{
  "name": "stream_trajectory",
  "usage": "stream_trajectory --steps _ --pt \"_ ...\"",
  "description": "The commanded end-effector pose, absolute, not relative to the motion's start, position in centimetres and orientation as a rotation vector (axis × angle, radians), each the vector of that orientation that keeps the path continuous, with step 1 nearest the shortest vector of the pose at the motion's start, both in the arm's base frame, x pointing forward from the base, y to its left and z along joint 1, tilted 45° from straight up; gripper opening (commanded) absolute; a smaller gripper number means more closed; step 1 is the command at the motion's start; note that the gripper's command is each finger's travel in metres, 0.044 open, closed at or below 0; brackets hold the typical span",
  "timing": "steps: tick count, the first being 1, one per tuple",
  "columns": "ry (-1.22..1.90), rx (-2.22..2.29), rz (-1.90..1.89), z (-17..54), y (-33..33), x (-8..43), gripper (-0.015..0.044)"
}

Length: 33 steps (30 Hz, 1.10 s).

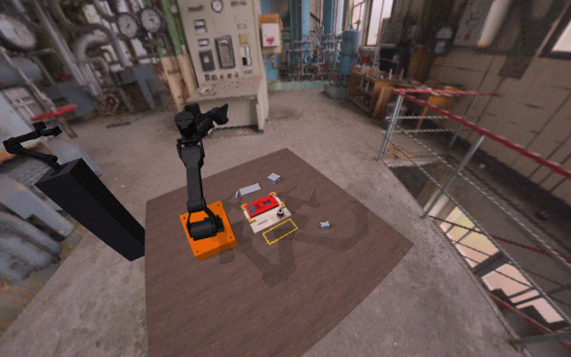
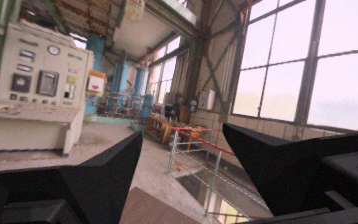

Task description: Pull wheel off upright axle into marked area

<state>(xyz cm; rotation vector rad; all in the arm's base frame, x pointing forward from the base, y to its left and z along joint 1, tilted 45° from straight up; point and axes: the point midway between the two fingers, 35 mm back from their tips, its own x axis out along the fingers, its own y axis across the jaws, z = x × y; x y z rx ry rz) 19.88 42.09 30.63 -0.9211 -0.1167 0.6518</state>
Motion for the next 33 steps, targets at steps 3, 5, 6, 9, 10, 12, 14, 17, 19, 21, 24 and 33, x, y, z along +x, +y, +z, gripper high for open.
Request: stream_trajectory --steps 3,5,6,9,10,12,14,17,19,21,24,33 --pt "-0.088 -0.921 0.637 30.0 41.8 20.8 0.0321" --pt "-0.036 -0.918 0.611 28.8 41.1 22.5 0.03" --pt "-0.006 -0.916 0.594 28.1 40.7 23.5 0.03" --pt "0.051 -0.913 0.563 26.8 39.8 25.3 0.03" --pt "0.072 -0.916 0.553 26.3 39.5 25.8 0.03" --pt "0.125 -0.914 0.518 25.3 38.5 27.4 0.03" --pt "0.2 -0.908 0.467 23.7 36.9 29.6 0.03" --pt "0.317 -0.893 0.382 21.4 34.1 32.8 0.03" --pt "0.377 -0.884 0.338 20.2 32.6 34.3 0.03" --pt "0.447 -0.882 0.293 18.8 30.8 35.6 0.03" --pt "0.587 -0.872 0.2 16.1 27.2 37.8 0.03" --pt "1.003 -0.796 -0.121 8.9 14.3 41.0 0.03"
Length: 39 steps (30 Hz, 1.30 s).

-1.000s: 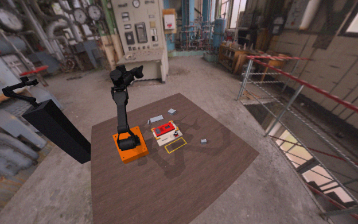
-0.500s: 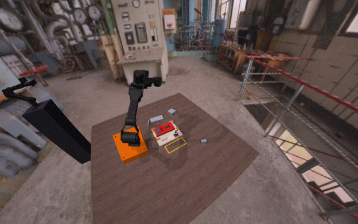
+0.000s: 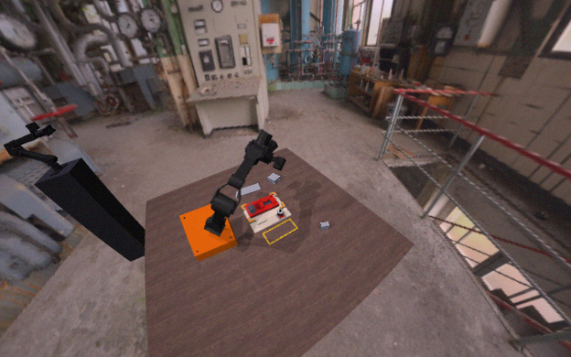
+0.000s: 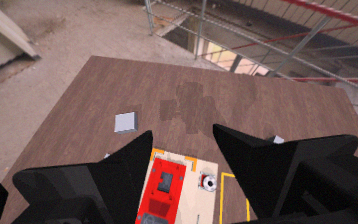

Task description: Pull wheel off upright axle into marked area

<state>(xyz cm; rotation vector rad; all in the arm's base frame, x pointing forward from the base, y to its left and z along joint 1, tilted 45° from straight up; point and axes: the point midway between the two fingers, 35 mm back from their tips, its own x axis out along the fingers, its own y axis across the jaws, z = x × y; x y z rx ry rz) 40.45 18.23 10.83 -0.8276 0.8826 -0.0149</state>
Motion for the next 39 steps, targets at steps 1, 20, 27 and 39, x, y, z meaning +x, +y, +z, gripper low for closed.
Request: stream_trajectory --steps 1,20,27,39 --pt "1.05 -0.784 -0.161 8.2 12.8 41.1 0.03" --pt "1.515 -0.619 -0.603 2.9 -2.2 36.6 0.03" --pt "1.515 -0.618 -0.602 1.2 -3.7 36.7 0.03" --pt "1.52 -0.607 -0.615 -2.2 -7.5 36.3 0.0247"
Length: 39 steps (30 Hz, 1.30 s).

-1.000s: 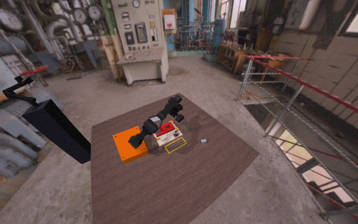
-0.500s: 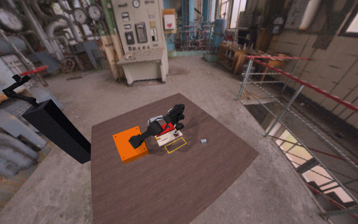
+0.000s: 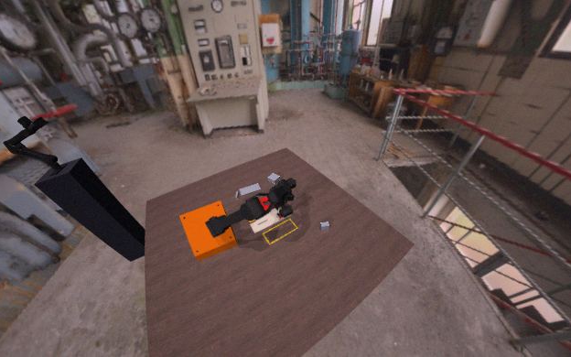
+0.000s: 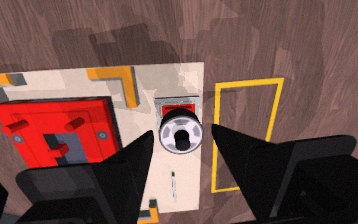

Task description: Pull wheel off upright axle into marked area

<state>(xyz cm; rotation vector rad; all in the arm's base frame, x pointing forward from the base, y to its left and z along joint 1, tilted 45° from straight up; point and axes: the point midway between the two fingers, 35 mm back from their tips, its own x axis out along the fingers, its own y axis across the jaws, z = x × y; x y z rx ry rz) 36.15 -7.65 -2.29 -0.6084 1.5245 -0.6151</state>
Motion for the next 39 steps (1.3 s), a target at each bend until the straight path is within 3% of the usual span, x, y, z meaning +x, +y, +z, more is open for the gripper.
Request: stream_trajectory --steps 1,10,16,39 --pt "1.52 -0.607 -0.615 -2.16 -7.52 36.27 0.0221" --pt "1.52 -0.607 -0.615 -2.16 -7.52 36.27 0.0161" --pt "1.52 -0.607 -0.615 -2.09 -7.43 36.27 0.0004" --pt "1.519 -0.61 -0.613 -1.58 -6.87 36.31 0.0"
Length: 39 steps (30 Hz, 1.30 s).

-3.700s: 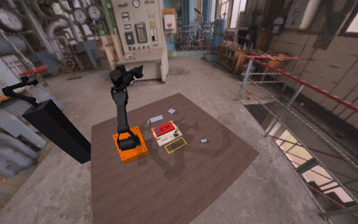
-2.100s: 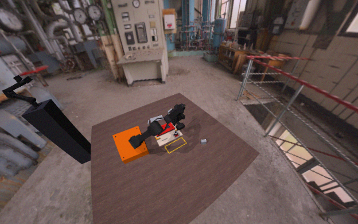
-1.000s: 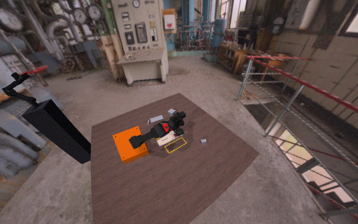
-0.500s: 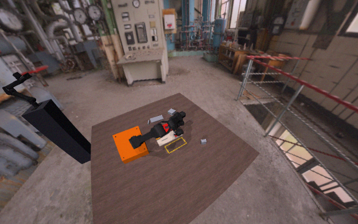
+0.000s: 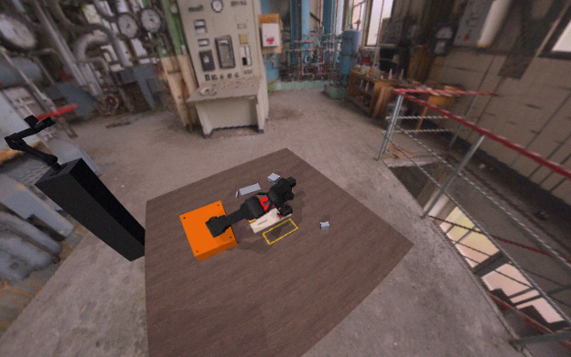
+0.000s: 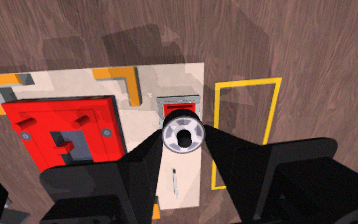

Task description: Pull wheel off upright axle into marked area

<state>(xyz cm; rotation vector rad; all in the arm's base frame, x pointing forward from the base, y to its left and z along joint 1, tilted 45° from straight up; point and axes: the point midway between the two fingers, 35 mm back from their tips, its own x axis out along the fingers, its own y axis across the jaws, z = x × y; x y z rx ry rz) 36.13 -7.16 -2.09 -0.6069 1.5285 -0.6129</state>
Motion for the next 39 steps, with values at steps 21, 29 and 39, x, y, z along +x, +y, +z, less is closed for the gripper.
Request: stream_trajectory --steps 21,29,39 --pt "1.518 -0.612 -0.61 -1.12 -6.36 36.32 0.0" --pt "1.517 -0.613 -0.61 -0.94 -6.16 36.32 0.0" --pt "1.517 -0.614 -0.609 -0.72 -5.92 36.32 0.0"
